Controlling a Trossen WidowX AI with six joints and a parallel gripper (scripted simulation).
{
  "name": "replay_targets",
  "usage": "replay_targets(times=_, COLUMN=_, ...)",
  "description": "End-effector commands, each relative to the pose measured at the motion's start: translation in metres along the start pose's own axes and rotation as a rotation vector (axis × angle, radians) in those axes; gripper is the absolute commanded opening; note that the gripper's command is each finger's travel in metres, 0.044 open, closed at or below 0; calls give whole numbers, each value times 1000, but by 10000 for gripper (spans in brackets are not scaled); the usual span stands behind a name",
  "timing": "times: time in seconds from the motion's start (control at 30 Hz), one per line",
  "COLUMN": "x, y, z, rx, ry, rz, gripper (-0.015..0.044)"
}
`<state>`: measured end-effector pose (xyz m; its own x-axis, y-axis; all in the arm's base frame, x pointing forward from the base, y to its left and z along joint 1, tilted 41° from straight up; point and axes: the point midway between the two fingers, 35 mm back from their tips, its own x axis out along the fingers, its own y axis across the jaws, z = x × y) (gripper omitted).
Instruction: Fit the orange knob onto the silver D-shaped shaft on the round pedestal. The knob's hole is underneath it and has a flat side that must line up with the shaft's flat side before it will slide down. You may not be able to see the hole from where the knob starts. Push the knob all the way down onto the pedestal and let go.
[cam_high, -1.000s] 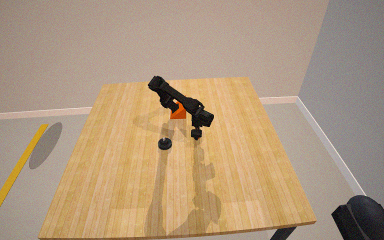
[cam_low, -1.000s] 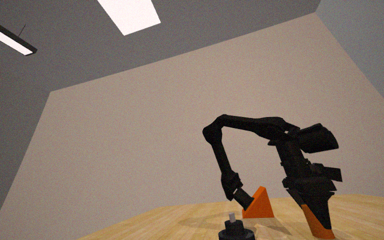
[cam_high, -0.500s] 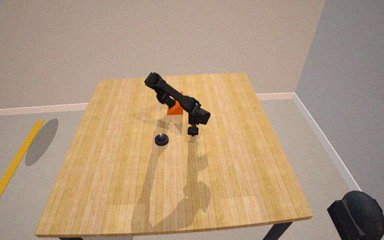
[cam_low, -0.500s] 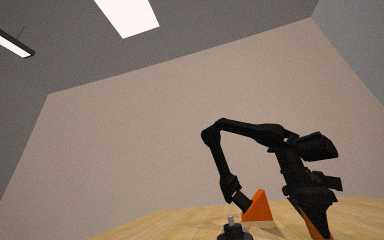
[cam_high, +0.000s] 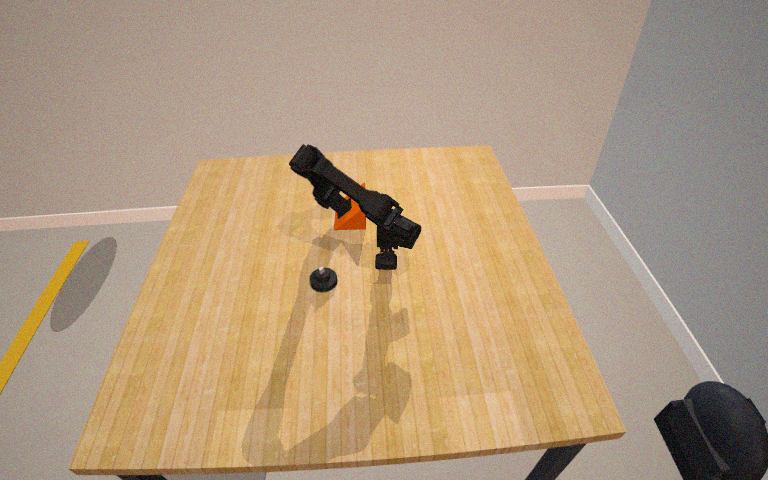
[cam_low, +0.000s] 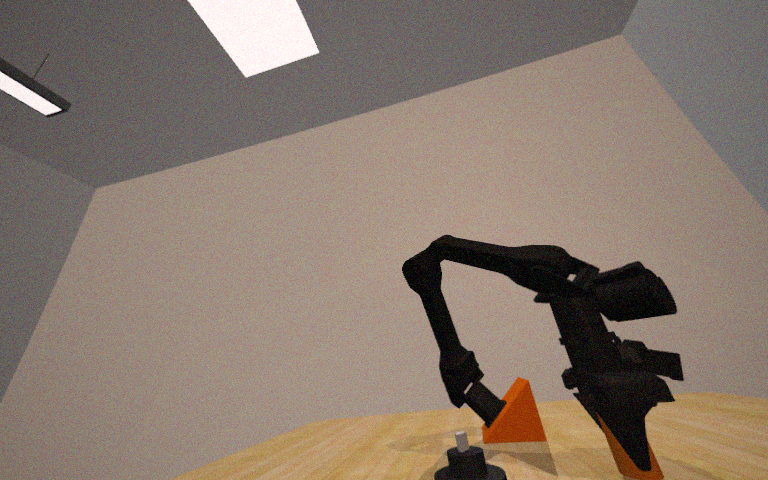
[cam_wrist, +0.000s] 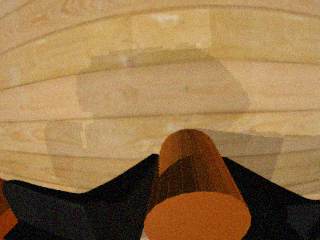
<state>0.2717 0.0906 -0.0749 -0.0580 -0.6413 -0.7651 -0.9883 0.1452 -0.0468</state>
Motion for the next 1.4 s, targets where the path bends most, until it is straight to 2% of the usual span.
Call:
replay_targets(times=0.0, x=-18, y=-4, z=5, rx=4, ry=-11, rz=-8, gripper=0)
replay_targets(times=0.7, x=-132, y=1, z=2, rx=2, ry=-12, rz=-5, gripper=0)
replay_targets(times=0.9, x=-135, y=2, z=1, rx=1, ry=-11, rz=-12, gripper=0)
replay_targets(times=1.37, x=-161, y=7, z=-7, rx=-4, ry=-11, rz=-316, gripper=0)
